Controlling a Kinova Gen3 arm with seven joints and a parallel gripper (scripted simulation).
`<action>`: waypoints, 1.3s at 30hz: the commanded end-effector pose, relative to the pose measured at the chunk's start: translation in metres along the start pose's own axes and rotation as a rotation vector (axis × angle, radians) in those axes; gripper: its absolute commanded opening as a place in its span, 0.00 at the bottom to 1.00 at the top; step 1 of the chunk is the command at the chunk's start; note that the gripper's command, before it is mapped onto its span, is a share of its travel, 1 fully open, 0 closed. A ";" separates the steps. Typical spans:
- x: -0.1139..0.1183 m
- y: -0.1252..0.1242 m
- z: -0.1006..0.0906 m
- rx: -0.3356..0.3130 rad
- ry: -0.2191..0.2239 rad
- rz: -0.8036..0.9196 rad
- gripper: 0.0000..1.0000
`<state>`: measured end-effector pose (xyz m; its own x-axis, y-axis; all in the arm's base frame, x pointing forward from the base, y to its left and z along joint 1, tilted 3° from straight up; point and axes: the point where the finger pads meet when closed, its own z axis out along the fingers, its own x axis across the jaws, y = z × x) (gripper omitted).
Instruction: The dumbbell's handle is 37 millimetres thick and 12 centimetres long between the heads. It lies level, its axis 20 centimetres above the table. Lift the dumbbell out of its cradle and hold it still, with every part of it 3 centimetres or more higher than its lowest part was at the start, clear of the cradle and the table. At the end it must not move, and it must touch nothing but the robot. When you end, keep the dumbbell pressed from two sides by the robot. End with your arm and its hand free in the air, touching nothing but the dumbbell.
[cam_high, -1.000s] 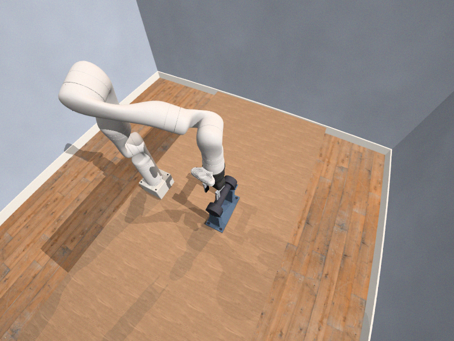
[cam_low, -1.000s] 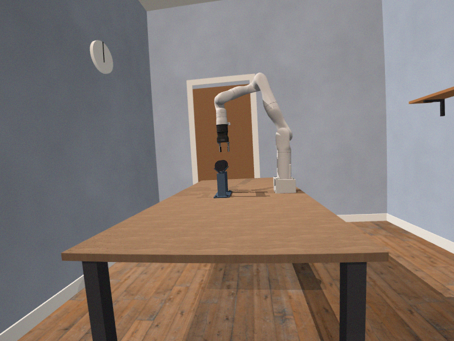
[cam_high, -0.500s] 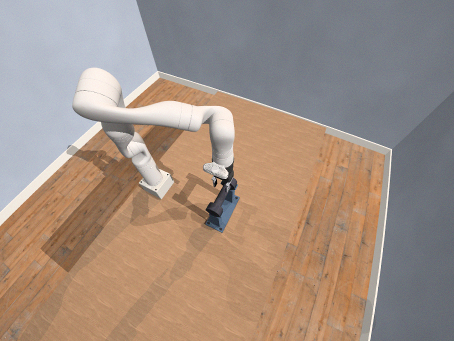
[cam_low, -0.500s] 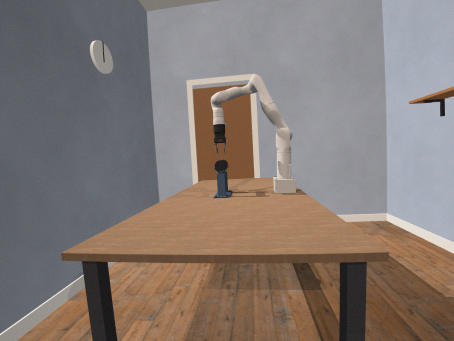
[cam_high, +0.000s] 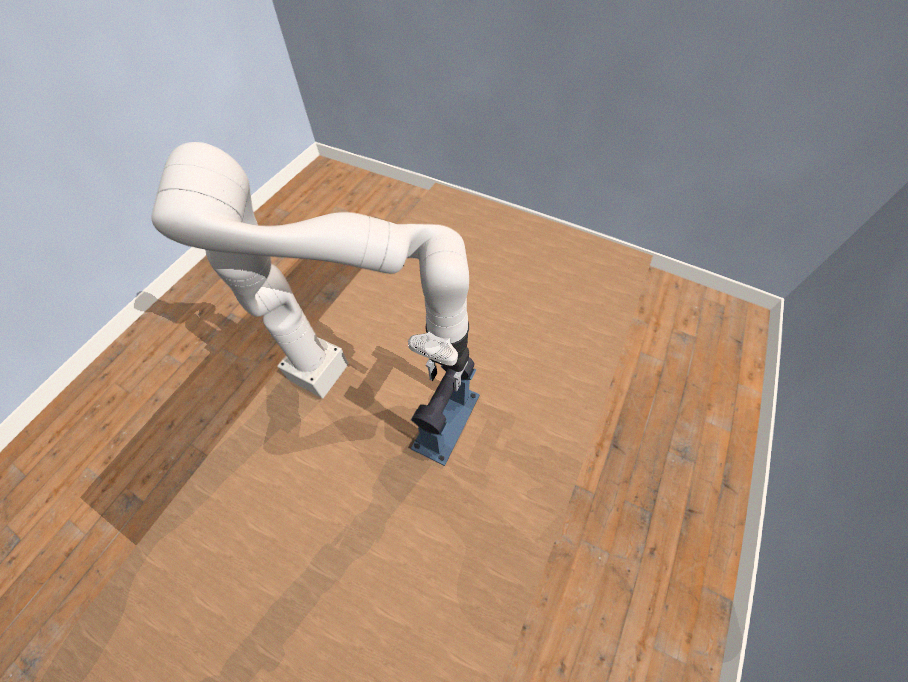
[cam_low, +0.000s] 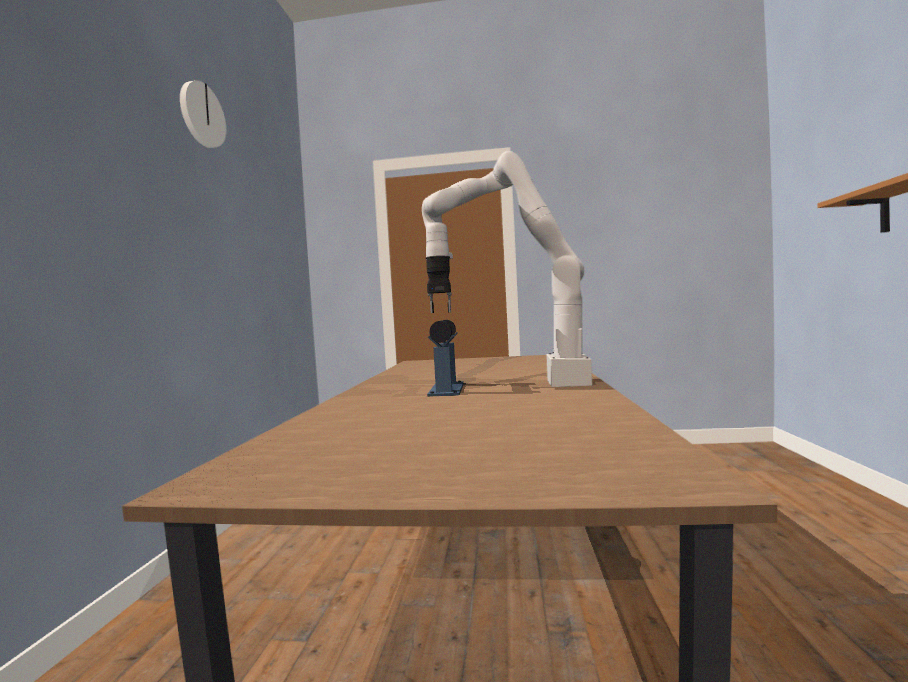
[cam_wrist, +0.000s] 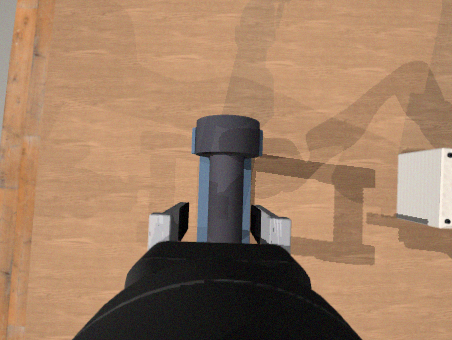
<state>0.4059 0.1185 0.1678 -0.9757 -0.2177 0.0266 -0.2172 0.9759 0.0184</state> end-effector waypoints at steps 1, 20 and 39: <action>0.005 0.002 0.019 -0.002 0.017 -0.007 1.00; 0.006 0.002 0.076 -0.003 0.017 -0.008 1.00; 0.006 0.002 0.076 -0.003 0.017 -0.008 0.00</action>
<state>0.3970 0.1199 0.0909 -0.9733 -0.2253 0.0443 -0.2245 0.9742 0.0217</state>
